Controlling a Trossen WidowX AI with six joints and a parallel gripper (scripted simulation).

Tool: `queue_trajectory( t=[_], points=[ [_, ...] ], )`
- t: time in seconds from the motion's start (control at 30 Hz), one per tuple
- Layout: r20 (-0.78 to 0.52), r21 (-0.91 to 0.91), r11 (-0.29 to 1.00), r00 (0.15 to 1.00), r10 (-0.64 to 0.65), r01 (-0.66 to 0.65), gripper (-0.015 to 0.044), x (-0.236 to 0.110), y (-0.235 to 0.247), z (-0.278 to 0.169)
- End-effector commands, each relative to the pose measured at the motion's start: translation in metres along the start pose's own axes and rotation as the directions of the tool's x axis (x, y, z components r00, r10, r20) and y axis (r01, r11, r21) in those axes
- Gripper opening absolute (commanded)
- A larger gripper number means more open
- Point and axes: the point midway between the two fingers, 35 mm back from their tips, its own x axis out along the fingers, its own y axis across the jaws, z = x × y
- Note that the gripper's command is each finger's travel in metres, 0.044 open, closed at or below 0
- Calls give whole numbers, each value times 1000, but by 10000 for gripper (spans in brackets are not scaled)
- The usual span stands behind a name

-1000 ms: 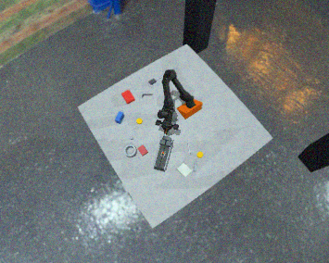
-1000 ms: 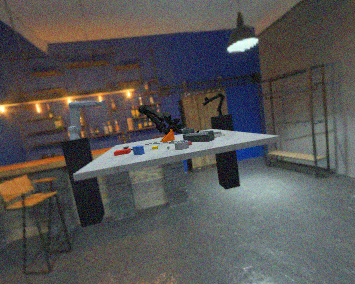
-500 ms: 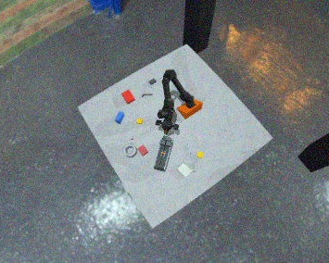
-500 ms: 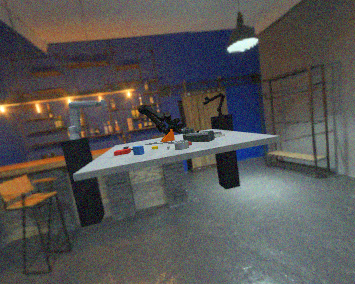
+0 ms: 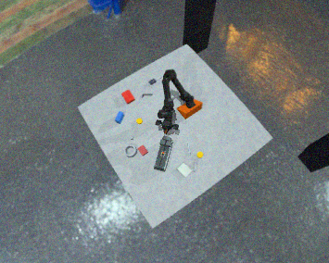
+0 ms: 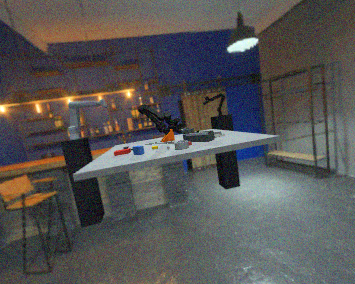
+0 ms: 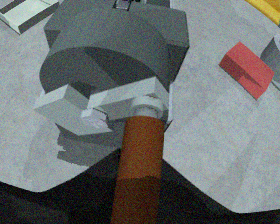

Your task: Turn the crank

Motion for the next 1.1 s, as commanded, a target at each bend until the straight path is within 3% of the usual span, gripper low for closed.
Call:
queue_trajectory(
  t=[0.0,0.53,1.07],
  points=[
    [0,0,1000,1000,0,0,26,0,0,0],
    [0,0,1000,1000,0,0,440,0,0,0],
    [7,1,1000,1000,6,-6,440,-46,0,49]
  ],
)
